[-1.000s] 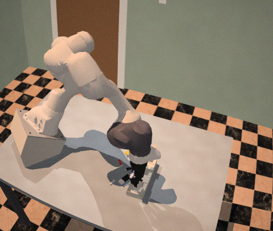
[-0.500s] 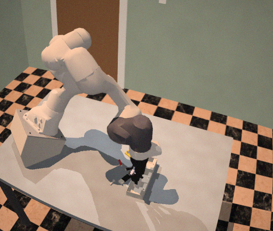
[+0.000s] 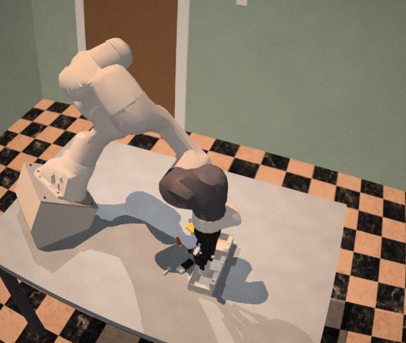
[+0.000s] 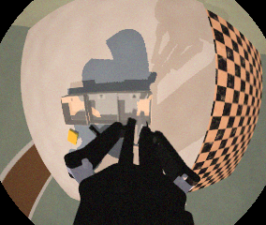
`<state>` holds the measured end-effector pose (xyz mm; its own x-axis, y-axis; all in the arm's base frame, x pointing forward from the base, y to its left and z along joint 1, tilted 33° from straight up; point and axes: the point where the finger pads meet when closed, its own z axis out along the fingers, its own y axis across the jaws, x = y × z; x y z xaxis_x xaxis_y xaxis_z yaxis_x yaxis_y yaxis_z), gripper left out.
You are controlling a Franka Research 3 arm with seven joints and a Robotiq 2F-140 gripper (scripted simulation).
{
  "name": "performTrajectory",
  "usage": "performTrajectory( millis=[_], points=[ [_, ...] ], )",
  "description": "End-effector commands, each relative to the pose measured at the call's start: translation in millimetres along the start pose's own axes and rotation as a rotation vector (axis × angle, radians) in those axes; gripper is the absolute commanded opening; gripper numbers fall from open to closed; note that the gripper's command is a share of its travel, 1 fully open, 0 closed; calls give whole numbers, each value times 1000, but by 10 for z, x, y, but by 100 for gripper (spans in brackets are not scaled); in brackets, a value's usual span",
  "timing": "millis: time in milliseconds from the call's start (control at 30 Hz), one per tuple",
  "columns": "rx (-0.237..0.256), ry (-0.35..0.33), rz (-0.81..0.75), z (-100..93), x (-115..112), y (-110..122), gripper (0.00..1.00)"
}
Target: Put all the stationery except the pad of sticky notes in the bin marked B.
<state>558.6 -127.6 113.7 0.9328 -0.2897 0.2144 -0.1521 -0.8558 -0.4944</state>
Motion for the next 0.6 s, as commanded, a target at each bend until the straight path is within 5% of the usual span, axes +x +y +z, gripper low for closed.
performTrajectory(
  millis=[0,567],
  points=[
    [2,-6,-5,3,-23,-6,5],
    [2,-6,-5,1,-173,-639,5]
  ],
)
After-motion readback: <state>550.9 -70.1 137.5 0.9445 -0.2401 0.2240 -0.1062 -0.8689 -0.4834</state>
